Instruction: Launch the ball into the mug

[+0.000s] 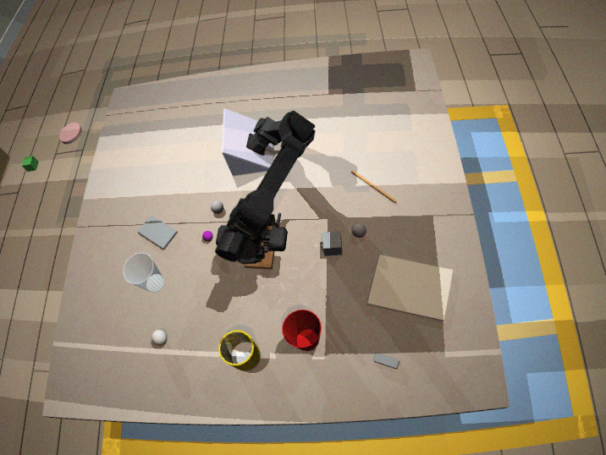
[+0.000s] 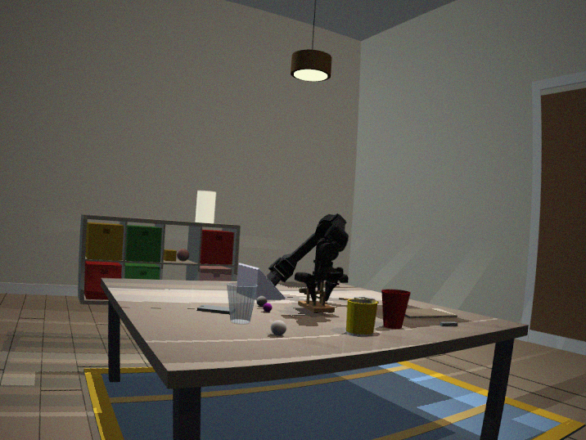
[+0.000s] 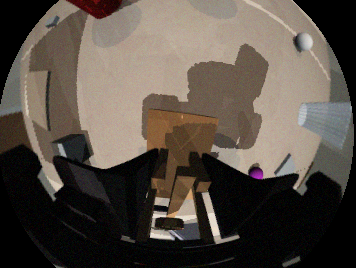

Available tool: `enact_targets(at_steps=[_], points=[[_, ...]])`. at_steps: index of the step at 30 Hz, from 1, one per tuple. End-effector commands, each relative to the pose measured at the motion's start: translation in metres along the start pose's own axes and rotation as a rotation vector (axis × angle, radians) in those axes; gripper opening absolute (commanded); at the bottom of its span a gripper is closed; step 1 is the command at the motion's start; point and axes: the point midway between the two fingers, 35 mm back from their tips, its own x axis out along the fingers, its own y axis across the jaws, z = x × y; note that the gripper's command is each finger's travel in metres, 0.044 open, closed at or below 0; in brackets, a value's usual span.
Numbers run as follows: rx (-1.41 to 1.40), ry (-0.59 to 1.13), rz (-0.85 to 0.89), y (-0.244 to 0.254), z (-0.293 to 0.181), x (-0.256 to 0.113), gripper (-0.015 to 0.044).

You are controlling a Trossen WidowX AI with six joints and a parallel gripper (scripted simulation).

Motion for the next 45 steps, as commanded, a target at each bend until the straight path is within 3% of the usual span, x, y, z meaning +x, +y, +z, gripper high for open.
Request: enact_targets(at_steps=[1,14,28,31,38,45], points=[[0.01,-0.007,0.004,-0.001,0.0,0.004,0.0],[0.001,0.0,0.001,0.0,0.0,0.013,0.0],[0.001,0.0,0.001,0.0,0.0,0.013,0.0368],[0.002,-0.001,-0.001,0.0,0.002,-0.005,0.044],[0.005,0.002,-0.003,-0.001,-0.002,-0.084,0.044],[0.009,-0.006,-0.001,-0.001,0.0,-0.074,0.044]])
